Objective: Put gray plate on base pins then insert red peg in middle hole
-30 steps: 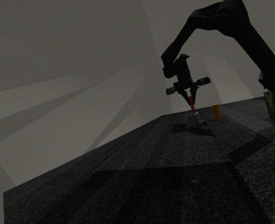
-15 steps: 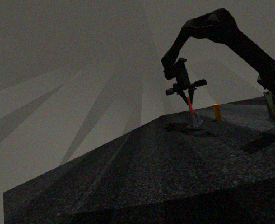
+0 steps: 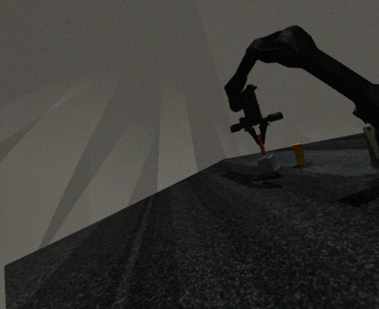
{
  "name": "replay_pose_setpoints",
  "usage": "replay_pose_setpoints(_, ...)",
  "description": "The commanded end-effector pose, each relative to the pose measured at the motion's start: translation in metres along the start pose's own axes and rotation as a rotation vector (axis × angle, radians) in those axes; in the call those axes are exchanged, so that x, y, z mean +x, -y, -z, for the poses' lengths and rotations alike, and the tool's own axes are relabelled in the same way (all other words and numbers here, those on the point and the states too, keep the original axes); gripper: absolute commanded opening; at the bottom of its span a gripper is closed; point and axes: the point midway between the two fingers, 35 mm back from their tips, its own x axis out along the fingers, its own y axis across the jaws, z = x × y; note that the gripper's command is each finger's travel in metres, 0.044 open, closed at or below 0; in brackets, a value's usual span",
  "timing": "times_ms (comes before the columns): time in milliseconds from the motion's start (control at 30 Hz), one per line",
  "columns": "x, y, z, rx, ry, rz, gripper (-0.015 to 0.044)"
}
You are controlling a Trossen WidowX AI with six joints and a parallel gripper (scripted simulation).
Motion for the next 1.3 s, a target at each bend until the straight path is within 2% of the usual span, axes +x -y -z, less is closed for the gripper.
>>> replay_pose_setpoints(0,-0.001,0.003,-0.012,-0.008,0.011,-0.002,0.0)
replay_pose_setpoints(200,0.001,0.007,-0.026,-0.009,0.01,-0.003,0.0)
replay_pose_setpoints(1267,0.001,0.007,-0.026,-0.006,0.007,-0.004,0.0)
